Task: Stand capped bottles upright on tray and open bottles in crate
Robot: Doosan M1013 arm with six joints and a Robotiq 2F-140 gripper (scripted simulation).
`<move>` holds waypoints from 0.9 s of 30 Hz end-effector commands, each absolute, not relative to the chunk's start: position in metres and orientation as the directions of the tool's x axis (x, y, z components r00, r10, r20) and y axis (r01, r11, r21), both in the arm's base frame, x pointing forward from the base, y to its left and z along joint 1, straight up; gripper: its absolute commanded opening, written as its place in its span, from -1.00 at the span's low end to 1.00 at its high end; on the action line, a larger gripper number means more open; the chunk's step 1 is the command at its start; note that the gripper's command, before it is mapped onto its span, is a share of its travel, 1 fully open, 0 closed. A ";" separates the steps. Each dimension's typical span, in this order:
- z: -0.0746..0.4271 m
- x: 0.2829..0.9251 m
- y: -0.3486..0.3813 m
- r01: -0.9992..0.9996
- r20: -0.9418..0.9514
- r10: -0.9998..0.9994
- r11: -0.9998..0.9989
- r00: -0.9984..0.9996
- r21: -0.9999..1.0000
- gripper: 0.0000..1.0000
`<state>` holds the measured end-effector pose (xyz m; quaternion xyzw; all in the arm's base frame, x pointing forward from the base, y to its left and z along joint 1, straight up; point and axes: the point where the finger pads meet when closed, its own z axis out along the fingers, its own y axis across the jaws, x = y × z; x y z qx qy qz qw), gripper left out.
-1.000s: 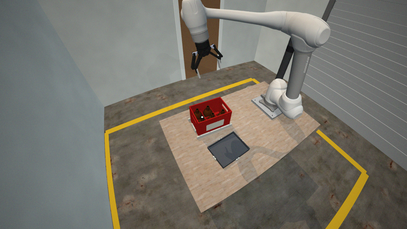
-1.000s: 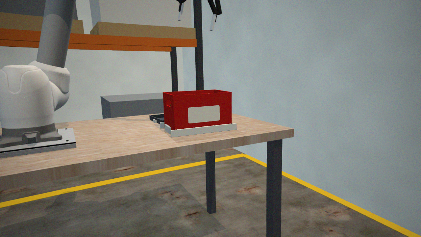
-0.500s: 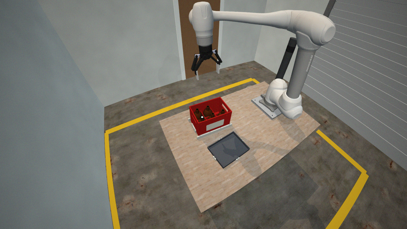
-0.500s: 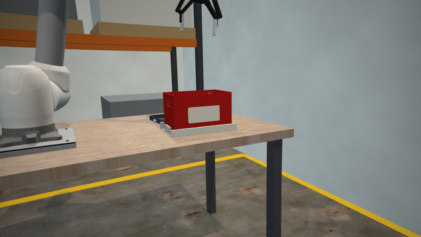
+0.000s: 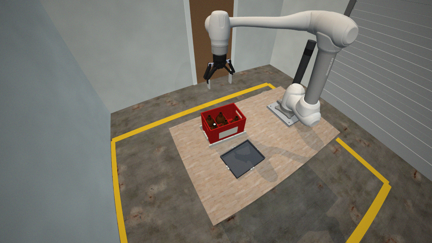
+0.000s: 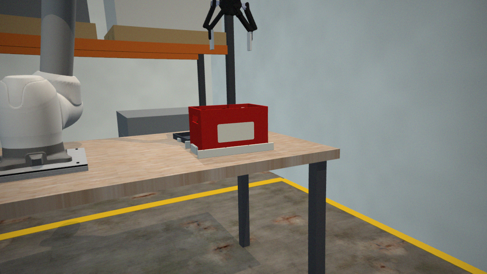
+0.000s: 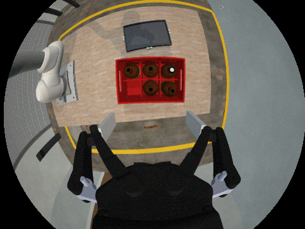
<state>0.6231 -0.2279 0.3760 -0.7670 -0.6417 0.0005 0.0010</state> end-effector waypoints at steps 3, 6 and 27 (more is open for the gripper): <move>0.360 0.623 -0.230 0.984 0.000 0.984 -0.176 0.176 0.003 1.00; 0.350 0.623 -0.231 0.984 -0.001 0.984 -0.176 0.176 0.006 1.00; 0.296 0.623 -0.230 0.984 -0.001 0.984 -0.176 0.176 0.006 1.00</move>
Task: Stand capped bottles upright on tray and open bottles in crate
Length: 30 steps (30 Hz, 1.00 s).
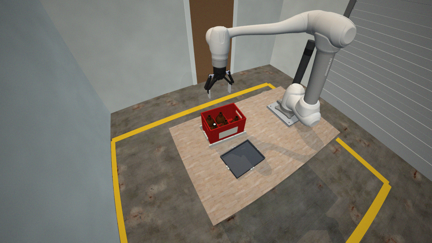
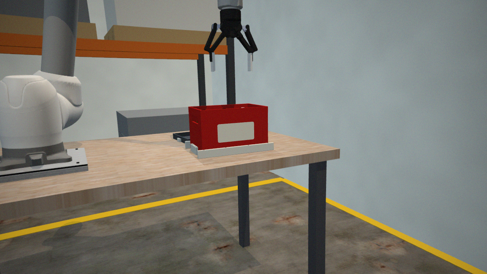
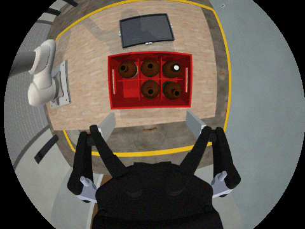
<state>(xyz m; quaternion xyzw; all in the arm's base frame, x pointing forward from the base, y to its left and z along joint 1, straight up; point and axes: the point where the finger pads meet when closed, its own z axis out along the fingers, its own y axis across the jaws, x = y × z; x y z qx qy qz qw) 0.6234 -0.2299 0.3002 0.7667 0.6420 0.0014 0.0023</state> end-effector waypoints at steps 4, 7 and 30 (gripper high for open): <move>0.283 0.624 -0.230 0.984 -0.001 0.984 -0.176 0.176 0.006 1.00; 0.273 0.624 -0.230 0.984 -0.001 0.984 -0.176 0.176 0.006 1.00; 0.213 0.624 -0.229 0.984 -0.001 0.984 -0.176 0.176 0.006 1.00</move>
